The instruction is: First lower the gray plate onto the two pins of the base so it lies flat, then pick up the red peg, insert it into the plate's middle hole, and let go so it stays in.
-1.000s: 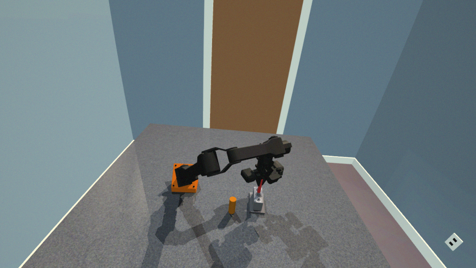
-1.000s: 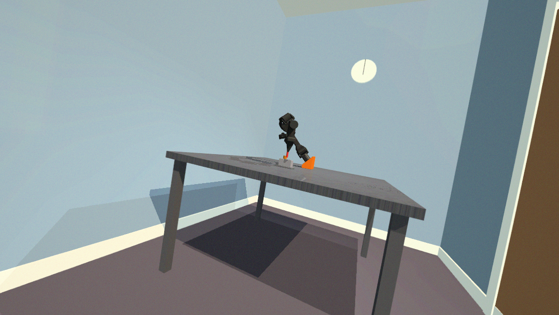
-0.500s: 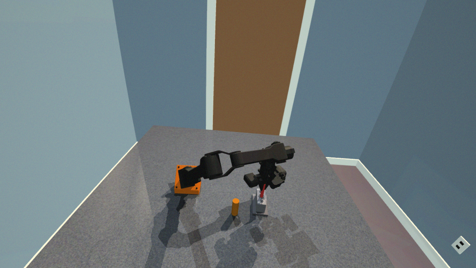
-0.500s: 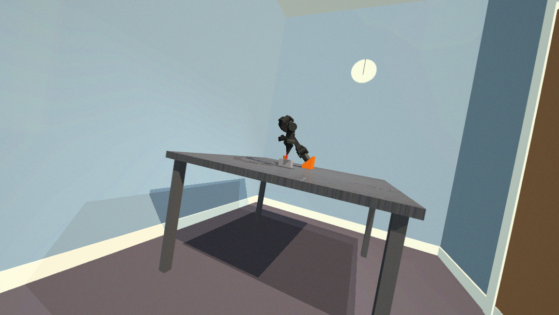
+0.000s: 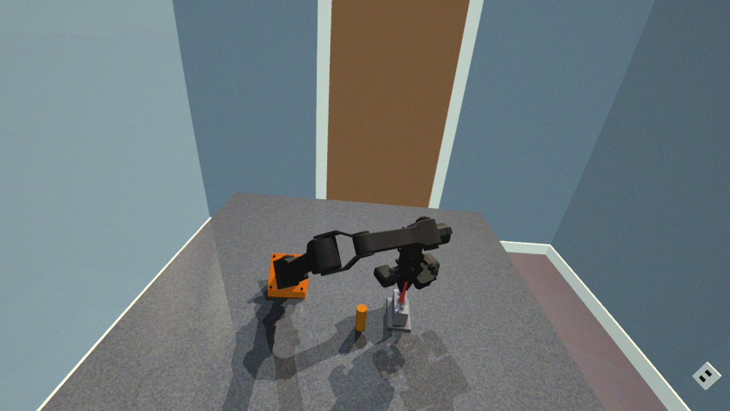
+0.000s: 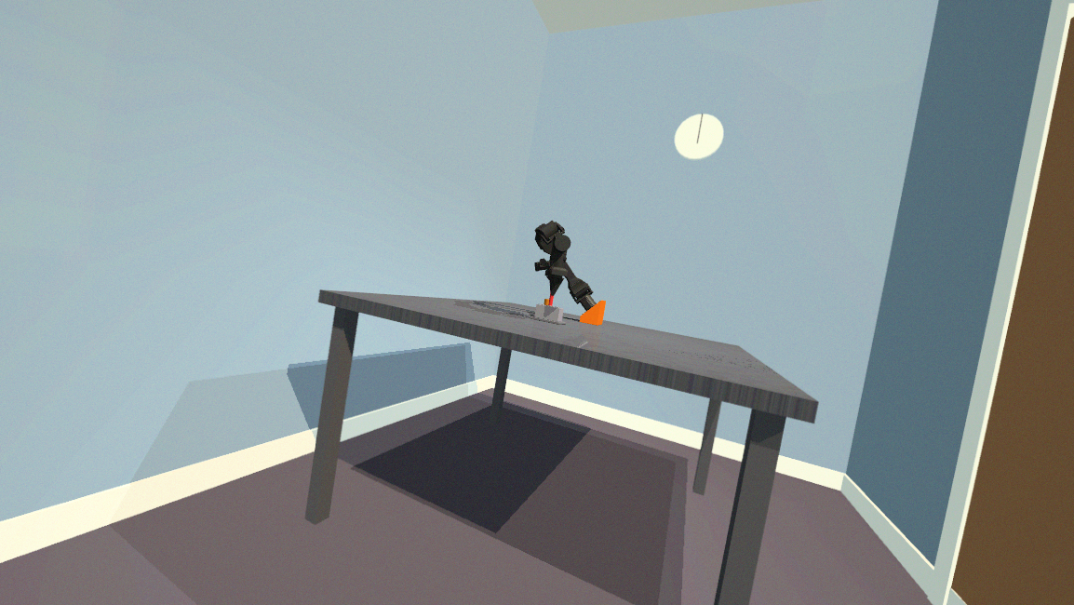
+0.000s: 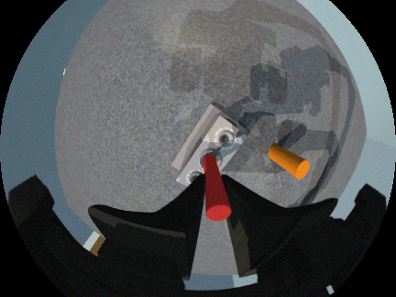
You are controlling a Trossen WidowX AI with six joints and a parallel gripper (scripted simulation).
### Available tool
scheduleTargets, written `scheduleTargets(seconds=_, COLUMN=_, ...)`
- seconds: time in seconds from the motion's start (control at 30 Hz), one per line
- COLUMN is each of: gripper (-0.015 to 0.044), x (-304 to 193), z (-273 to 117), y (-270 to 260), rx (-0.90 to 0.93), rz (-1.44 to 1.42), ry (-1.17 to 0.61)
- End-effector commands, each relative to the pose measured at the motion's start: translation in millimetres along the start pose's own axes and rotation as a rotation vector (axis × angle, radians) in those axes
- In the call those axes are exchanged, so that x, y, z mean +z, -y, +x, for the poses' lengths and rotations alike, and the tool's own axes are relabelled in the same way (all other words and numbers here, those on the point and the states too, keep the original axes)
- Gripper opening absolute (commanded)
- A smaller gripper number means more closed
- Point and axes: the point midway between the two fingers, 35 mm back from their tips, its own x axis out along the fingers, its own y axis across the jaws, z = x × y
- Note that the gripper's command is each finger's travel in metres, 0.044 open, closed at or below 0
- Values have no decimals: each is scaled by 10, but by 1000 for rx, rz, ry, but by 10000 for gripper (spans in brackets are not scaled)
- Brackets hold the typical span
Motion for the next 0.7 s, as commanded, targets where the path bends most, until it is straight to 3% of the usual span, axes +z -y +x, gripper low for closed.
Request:
scheduleTargets(seconds=0.0, gripper=0, x=-1, z=15, y=11, rx=-1, rz=1, ry=0)
scheduleTargets(seconds=0.67, gripper=0, x=-15, z=27, y=20, rx=1, rz=4, ry=-1)
